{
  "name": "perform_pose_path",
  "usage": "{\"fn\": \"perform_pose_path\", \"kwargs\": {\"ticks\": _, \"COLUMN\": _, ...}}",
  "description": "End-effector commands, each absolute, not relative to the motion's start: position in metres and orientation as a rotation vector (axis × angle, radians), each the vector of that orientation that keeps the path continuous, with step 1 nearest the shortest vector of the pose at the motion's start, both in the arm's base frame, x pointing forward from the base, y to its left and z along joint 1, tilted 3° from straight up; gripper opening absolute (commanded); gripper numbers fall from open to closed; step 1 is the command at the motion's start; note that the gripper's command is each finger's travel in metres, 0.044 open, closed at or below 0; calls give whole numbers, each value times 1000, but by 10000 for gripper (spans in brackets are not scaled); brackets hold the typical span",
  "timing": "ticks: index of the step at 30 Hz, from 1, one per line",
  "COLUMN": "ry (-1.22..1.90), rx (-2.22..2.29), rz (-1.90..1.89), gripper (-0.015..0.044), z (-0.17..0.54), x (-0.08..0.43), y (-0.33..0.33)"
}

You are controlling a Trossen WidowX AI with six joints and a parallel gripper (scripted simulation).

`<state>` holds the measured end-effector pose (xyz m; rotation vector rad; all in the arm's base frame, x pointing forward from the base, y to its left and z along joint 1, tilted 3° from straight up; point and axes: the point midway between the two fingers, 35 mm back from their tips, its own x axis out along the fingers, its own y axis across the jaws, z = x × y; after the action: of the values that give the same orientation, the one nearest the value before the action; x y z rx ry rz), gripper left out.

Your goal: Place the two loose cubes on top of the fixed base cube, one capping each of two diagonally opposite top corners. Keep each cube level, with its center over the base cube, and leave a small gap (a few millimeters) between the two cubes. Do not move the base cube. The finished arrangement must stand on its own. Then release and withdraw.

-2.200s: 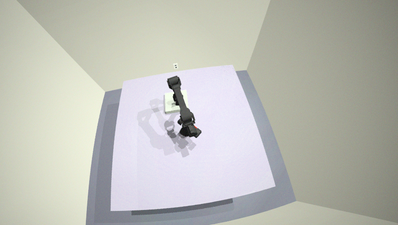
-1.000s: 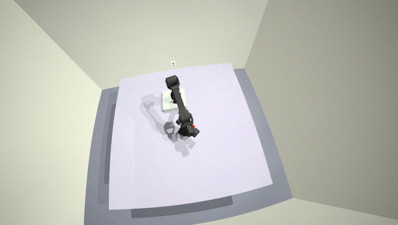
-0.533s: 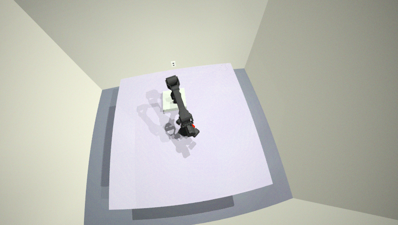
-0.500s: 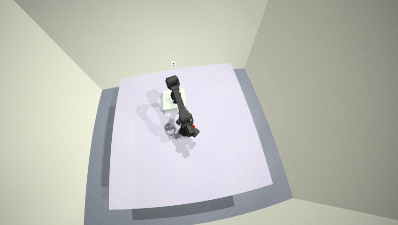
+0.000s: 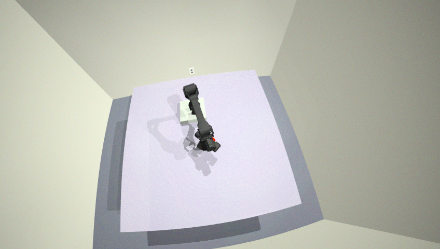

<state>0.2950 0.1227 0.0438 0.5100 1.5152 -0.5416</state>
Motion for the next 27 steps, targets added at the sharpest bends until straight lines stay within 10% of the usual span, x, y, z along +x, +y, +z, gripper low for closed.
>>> {"fn": "perform_pose_path", "kwargs": {"ticks": 1, "ry": 1515, "rx": 510, "rz": -541, "gripper": 205, "z": 52, "x": 295, "y": 123}}
{"fn": "perform_pose_path", "kwargs": {"ticks": 27, "ry": 1515, "rx": 510, "rz": -541, "gripper": 205, "z": 80, "x": 296, "y": 123}}
